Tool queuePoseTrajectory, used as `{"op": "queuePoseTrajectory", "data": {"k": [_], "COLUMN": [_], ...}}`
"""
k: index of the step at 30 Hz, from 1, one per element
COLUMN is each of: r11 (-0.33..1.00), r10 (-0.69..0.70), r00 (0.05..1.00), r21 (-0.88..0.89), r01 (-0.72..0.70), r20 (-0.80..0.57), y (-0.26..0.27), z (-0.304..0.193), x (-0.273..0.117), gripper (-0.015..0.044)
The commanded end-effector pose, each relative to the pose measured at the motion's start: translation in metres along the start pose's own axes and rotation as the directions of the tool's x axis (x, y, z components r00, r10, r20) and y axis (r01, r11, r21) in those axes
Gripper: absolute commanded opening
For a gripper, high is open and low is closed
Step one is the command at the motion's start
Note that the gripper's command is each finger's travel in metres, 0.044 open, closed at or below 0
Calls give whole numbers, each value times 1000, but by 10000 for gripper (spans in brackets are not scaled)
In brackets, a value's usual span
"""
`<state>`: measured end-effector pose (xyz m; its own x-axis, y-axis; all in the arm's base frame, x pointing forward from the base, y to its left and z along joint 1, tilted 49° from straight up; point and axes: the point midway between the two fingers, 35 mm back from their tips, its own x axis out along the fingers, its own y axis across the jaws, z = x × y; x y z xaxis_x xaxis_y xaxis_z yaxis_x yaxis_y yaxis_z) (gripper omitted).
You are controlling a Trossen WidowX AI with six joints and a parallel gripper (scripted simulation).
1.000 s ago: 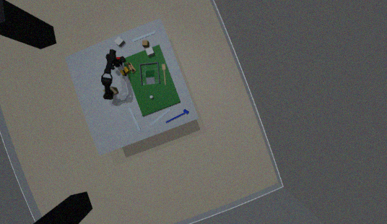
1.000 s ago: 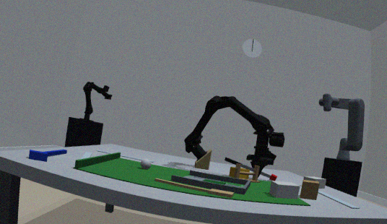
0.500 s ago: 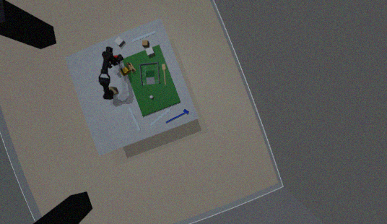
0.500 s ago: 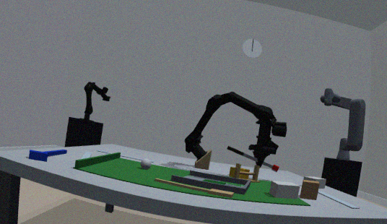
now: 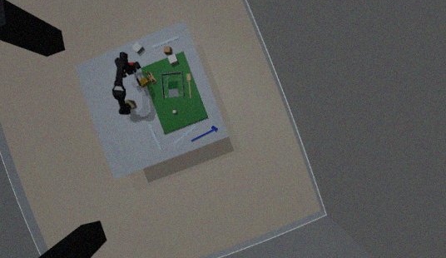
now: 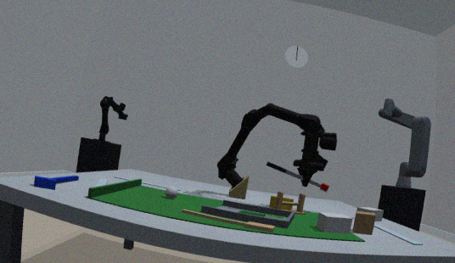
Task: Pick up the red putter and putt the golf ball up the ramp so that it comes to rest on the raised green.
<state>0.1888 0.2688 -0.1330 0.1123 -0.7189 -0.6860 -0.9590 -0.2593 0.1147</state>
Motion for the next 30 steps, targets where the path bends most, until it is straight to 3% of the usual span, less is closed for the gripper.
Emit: {"op": "queuePoseTrajectory", "data": {"k": [1, 13, 18, 30], "r11": [994, 884, 879, 672], "r10": [42, 178, 158, 179], "r00": [997, 942, 937, 822], "r21": [99, 374, 387, 543], "r01": [-48, -280, -277, -503], "r20": [61, 284, 312, 540], "y": [-14, -54, -67, -96], "z": [-15, -72, -90, -159], "x": [-6, -19, -14, -23], "gripper": [0, 0, 0, 0]}}
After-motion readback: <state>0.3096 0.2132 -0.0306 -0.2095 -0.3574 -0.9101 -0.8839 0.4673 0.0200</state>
